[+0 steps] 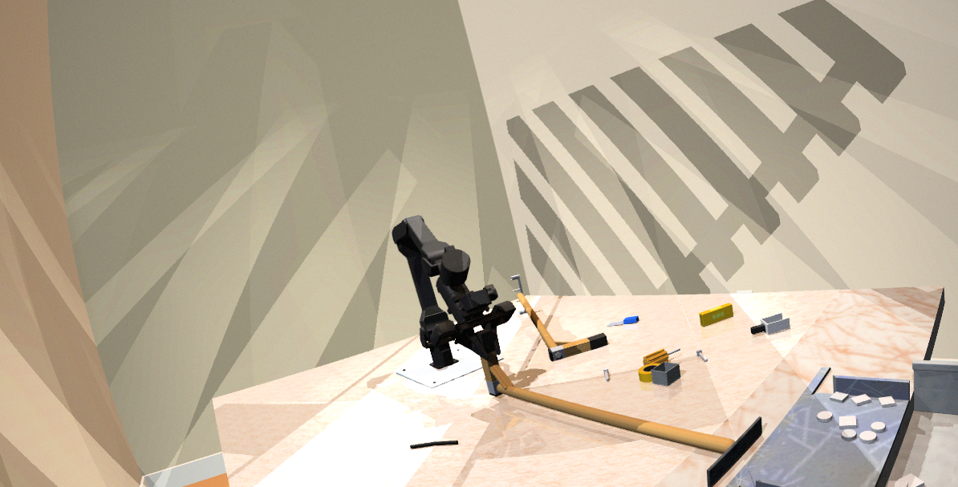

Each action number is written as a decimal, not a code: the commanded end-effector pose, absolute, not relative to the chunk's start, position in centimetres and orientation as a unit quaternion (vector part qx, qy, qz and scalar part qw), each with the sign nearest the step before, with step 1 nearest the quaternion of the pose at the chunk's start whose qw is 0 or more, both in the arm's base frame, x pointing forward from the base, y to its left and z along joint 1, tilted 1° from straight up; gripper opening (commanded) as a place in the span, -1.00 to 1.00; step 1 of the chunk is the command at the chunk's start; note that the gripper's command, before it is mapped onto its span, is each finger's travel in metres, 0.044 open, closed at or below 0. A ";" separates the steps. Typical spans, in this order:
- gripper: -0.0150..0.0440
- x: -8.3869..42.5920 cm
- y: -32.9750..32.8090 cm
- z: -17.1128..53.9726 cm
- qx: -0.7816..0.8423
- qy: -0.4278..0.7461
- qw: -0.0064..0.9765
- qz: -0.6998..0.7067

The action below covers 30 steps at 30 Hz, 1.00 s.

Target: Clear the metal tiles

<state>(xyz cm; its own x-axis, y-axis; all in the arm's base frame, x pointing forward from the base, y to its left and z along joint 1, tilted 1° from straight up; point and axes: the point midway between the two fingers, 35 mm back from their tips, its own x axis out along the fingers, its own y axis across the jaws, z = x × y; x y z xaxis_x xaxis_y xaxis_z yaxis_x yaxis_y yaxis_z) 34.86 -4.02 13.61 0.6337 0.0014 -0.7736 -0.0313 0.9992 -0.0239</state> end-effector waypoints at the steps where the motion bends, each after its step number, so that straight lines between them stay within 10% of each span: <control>1: -0.49 34.4 -3.9 14.0 -0.021 0.419 0.908 0.011; 10: -0.49 33.1 -3.7 13.5 -0.021 0.419 0.908 0.011; 26: 0.93 33.1 -3.8 13.7 -0.018 0.427 0.904 0.009; 30: 1.00 32.5 -3.8 14.5 -0.018 0.427 0.904 0.009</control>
